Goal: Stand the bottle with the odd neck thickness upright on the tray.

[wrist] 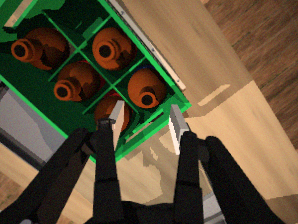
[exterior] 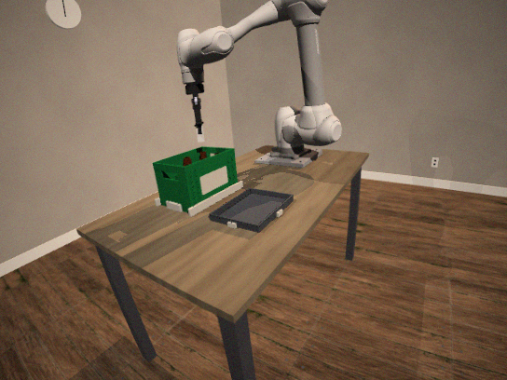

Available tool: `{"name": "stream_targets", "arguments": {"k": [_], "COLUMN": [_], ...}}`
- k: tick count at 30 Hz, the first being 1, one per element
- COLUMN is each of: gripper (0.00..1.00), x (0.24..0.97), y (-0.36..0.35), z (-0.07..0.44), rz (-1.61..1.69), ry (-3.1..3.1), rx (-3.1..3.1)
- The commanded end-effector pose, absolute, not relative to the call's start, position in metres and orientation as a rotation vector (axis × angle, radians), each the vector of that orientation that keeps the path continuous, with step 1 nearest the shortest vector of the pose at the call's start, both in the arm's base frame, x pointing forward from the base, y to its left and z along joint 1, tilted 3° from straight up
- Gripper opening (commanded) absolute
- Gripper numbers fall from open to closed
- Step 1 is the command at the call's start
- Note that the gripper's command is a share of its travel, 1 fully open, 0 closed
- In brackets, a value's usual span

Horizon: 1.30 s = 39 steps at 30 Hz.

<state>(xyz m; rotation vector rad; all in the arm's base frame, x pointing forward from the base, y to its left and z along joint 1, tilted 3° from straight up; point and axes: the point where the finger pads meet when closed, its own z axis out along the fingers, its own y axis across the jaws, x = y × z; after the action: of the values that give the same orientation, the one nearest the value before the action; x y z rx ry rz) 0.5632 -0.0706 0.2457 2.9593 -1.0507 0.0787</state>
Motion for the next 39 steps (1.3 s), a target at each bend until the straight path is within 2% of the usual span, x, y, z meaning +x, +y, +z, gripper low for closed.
{"name": "stream_targets", "arguments": {"k": [1, 39], "gripper": [0.38, 0.38], "x": [0.563, 0.565], "y": [-0.071, -0.071], "z": [0.243, 0.216], "rz": [0.079, 0.079], "ry": [-1.051, -1.051], "rx": [2.959, 2.959]}}
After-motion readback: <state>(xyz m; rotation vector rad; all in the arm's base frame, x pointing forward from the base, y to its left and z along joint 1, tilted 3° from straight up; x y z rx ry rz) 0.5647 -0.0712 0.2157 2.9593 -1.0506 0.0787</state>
